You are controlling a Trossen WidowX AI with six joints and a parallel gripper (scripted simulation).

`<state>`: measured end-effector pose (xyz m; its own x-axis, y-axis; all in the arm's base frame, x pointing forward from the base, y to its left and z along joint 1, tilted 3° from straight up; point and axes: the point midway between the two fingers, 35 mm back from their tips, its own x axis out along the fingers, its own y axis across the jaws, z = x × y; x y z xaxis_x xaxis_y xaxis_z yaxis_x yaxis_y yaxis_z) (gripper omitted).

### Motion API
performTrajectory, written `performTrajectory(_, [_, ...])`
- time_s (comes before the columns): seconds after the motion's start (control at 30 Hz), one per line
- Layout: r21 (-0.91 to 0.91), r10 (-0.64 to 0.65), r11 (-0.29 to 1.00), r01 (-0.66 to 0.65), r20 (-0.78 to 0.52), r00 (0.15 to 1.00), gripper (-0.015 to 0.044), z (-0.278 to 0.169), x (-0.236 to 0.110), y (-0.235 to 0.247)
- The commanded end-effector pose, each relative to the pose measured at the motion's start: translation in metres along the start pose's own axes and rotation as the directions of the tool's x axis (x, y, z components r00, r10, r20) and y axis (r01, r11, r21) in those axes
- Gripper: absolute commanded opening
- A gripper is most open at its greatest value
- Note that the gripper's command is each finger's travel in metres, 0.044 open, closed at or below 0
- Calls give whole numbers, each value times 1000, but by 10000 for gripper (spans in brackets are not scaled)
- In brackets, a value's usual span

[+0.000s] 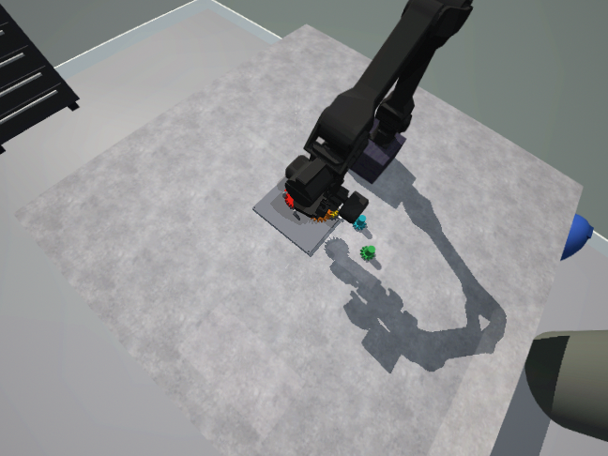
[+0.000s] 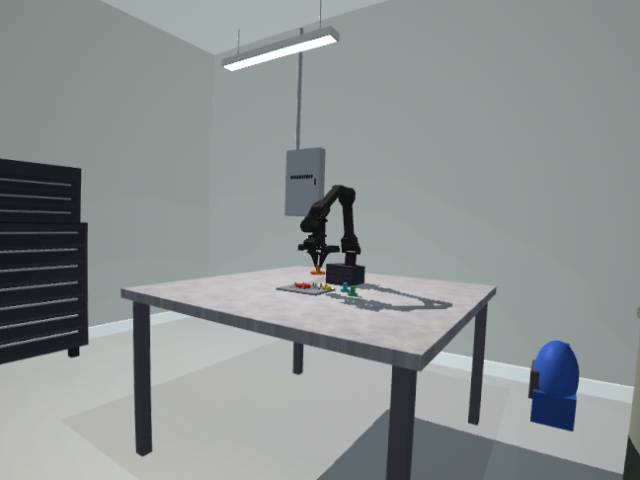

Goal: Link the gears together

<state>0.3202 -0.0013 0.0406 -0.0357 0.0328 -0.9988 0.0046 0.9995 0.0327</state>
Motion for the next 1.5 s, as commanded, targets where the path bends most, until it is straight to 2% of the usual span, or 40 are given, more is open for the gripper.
performTrajectory(0.0, [-3,-4,1000,4,13,1000,0,-3,0,-5])
performTrajectory(0.77, [-3,-5,1000,5,11,1000,0,-32,22,-31])
performTrajectory(1.47, [-3,-5,1000,5,10,1000,0,-32,24,-31])
